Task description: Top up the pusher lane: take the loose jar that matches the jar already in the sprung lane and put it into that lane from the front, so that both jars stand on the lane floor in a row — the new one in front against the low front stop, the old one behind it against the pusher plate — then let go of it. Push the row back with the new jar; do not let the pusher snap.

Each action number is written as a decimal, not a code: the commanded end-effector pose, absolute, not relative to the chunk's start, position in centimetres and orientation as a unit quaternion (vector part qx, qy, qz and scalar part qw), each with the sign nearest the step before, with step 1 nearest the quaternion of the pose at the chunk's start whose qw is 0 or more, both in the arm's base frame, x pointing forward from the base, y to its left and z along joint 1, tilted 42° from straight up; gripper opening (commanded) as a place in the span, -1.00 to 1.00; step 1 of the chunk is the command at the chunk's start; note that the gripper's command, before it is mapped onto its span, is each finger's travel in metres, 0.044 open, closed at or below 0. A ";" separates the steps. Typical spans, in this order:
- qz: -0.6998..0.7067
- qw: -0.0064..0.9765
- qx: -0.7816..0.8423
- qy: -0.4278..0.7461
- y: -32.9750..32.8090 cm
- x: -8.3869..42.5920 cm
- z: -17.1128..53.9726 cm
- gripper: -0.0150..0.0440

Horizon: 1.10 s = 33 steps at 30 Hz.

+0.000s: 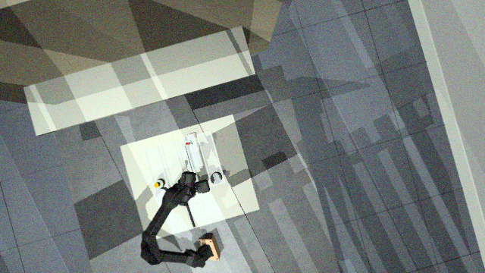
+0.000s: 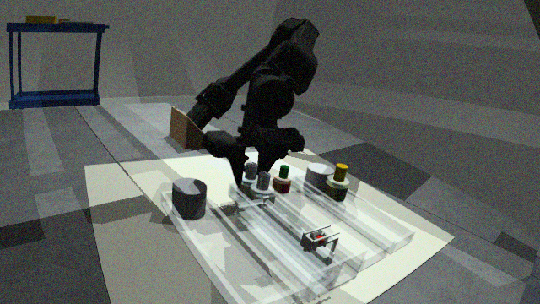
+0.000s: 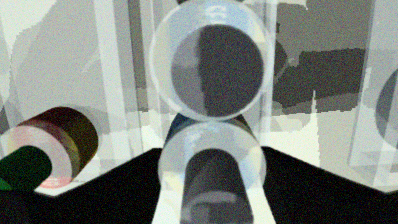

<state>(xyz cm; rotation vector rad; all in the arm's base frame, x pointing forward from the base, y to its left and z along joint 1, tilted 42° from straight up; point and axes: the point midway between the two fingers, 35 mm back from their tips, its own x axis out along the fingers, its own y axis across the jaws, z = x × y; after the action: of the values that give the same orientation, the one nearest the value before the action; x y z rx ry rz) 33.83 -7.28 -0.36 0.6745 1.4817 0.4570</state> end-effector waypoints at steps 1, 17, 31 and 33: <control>0.206 0.667 0.297 0.651 -7.2 34.0 -0.3 -0.49; 0.206 0.667 0.297 0.651 -7.3 33.6 -0.4 -0.49; 0.206 0.667 0.297 0.651 -7.3 33.7 -0.4 0.53; 0.206 0.667 0.297 0.651 -7.3 33.7 -0.3 0.53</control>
<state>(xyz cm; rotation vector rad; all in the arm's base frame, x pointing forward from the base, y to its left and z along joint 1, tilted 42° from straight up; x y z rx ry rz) 33.72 -7.27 -0.37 0.6733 1.4688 0.4615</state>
